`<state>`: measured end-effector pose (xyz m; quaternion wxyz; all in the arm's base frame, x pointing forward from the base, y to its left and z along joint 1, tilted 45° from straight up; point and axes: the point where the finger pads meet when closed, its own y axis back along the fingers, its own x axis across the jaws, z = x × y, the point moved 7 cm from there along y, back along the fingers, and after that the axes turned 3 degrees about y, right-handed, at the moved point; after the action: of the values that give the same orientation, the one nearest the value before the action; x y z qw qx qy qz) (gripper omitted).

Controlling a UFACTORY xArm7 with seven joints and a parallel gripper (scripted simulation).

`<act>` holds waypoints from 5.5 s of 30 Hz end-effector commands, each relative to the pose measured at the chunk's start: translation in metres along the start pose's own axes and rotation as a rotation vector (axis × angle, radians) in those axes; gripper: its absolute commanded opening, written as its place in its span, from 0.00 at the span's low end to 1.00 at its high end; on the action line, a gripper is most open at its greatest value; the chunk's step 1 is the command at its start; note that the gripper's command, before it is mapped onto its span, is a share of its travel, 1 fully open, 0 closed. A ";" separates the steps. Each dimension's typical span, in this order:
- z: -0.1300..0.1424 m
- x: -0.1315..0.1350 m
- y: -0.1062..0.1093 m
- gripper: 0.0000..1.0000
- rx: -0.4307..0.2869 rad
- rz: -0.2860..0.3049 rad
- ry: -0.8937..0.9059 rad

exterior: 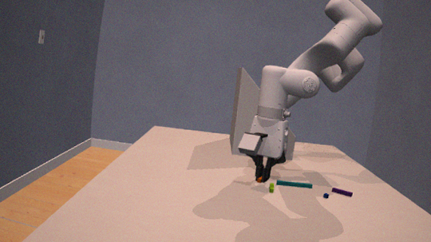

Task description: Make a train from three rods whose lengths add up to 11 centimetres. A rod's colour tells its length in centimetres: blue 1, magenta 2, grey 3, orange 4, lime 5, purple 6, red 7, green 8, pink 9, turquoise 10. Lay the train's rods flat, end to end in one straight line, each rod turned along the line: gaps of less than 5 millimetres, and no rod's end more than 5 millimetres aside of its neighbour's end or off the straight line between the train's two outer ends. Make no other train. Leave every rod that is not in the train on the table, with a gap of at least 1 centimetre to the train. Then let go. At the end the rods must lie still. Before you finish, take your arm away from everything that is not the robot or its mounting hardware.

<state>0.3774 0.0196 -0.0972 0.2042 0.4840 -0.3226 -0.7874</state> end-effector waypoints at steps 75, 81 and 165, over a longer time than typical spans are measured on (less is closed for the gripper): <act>-0.001 0.000 0.092 1.00 0.004 0.001 -0.001; -0.001 0.000 0.092 1.00 0.004 0.001 -0.001; 0.041 -0.226 0.067 0.24 0.003 0.003 1.420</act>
<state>0.4412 0.1304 0.1053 0.3658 0.8800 -0.1114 -0.2817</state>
